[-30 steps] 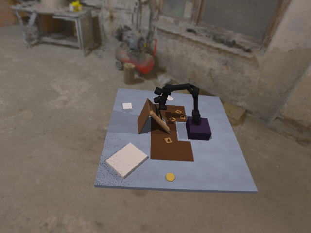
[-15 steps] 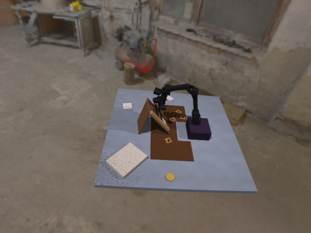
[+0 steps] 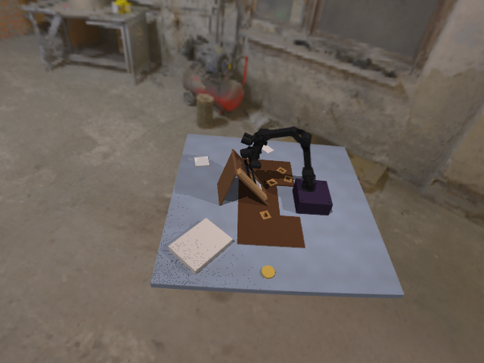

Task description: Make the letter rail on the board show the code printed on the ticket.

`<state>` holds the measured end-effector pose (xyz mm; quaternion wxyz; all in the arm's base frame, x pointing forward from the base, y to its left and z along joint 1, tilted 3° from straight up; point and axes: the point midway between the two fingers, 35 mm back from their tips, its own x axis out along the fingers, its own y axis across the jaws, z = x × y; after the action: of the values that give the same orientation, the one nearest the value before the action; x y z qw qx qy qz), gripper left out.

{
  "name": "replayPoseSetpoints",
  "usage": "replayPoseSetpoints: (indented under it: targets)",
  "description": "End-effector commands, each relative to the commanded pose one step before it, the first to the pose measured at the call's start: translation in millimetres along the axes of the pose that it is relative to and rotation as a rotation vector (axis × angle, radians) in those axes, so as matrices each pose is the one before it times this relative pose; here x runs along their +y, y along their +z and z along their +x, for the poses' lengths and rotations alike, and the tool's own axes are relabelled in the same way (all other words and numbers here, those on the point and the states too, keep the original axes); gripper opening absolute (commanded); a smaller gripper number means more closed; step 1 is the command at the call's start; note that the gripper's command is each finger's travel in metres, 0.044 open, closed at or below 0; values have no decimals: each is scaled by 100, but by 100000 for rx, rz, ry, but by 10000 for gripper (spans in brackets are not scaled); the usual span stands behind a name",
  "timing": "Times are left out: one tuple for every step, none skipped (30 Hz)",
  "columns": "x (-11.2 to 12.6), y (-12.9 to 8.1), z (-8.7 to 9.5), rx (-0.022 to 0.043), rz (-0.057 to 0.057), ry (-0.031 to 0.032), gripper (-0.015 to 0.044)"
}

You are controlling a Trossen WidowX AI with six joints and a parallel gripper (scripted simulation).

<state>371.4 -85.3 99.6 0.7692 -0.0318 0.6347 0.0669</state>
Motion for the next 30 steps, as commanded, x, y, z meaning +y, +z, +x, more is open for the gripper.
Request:
replayPoseSetpoints:
  targets:
    - [-141,289,87,-303,503,-631,0]
    - [-2,33,37,-4,0,0,0]
    - [-2,33,37,-4,0,0,0]
    - [-2,33,36,-4,0,0,0]
    - [-2,33,36,-4,0,0,0]
    - [-2,33,36,-4,0,0,0]
    - [-2,34,36,-4,0,0,0]
    - [-2,34,36,-4,0,0,0]
    - [-2,34,36,-4,0,0,0]
    - [-2,34,36,-4,0,0,0]
    - [-2,34,36,-4,0,0,0]
    - [-2,31,33,-4,0,0,0]
    - [-1,20,21,-2,0,0,0]
    - [5,-7,-1,1,0,0,0]
    - [10,-12,-2,1,0,1,0]
    - [15,-15,-3,1,0,1,0]
    - [23,-20,-4,2,0,2,0]
    - [29,-23,-5,2,1,3,0]
    - [38,-28,-7,3,1,4,0]
    - [43,-28,-8,3,1,4,0]
    - [52,-31,-9,3,1,5,0]
    - [51,-29,-9,3,1,5,0]
    - [58,-30,-10,3,1,6,0]
    - [55,-27,-9,2,1,6,0]
    - [63,-28,-9,3,1,6,0]
    - [55,-21,-7,2,1,6,0]
    - [44,-15,-5,1,1,4,0]
    - [49,-14,-5,1,1,5,0]
    - [43,-10,-4,1,1,4,0]
    - [36,-6,-2,0,1,4,0]
